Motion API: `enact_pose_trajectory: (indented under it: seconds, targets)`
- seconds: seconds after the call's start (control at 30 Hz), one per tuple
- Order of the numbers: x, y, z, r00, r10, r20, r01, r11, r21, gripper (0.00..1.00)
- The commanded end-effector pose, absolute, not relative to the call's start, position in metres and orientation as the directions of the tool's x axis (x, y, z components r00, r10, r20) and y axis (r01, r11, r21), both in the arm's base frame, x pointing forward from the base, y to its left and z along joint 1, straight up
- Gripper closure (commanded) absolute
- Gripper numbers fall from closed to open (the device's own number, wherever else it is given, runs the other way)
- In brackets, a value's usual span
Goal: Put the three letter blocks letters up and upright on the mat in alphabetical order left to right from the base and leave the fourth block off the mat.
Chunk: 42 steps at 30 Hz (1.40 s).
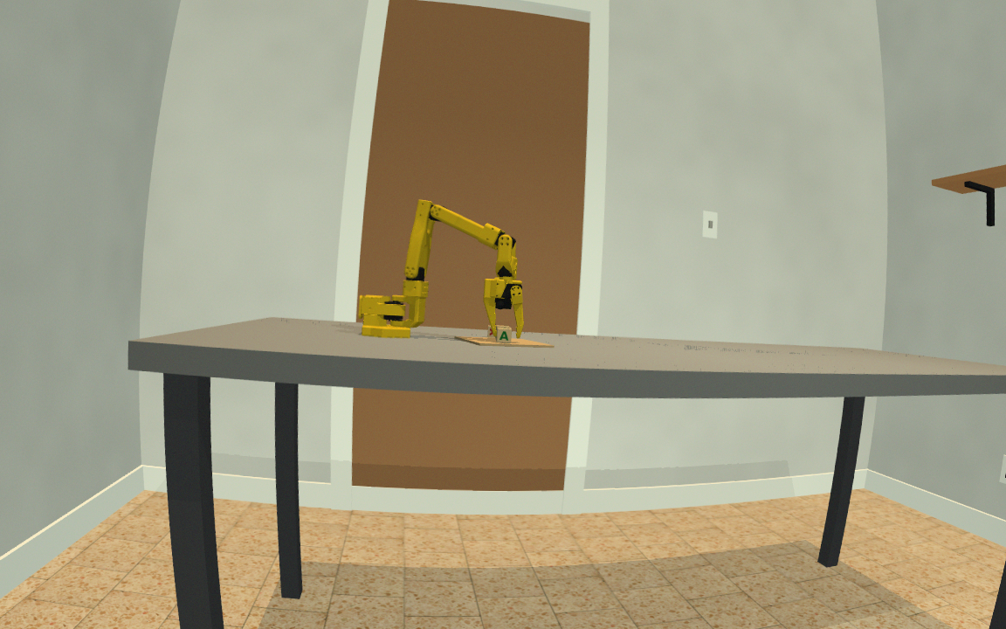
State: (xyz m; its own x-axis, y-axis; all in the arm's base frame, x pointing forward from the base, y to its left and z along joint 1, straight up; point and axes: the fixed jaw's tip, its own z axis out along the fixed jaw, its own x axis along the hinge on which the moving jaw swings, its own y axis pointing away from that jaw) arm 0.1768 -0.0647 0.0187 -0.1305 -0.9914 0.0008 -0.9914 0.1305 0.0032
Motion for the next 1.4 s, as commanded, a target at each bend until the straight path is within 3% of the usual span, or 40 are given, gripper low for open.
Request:
enact_pose_trajectory:
  seconds: [0.0,0.3,0.73,1.37]
  targets:
    - [0.184,-0.067,0.027,-0.126,-0.992,0.012,-0.991,0.126,-0.054,0.75]
    - [0.184,-0.067,0.027,-0.126,-0.992,0.012,-0.991,0.126,-0.054,0.68]
    - [0.185,-0.067,0.030,-0.126,-0.992,0.012,-0.991,0.126,-0.054,0.67]
    - [0.183,-0.066,0.082,-0.126,-0.992,0.012,-0.991,0.126,-0.054,0.67]
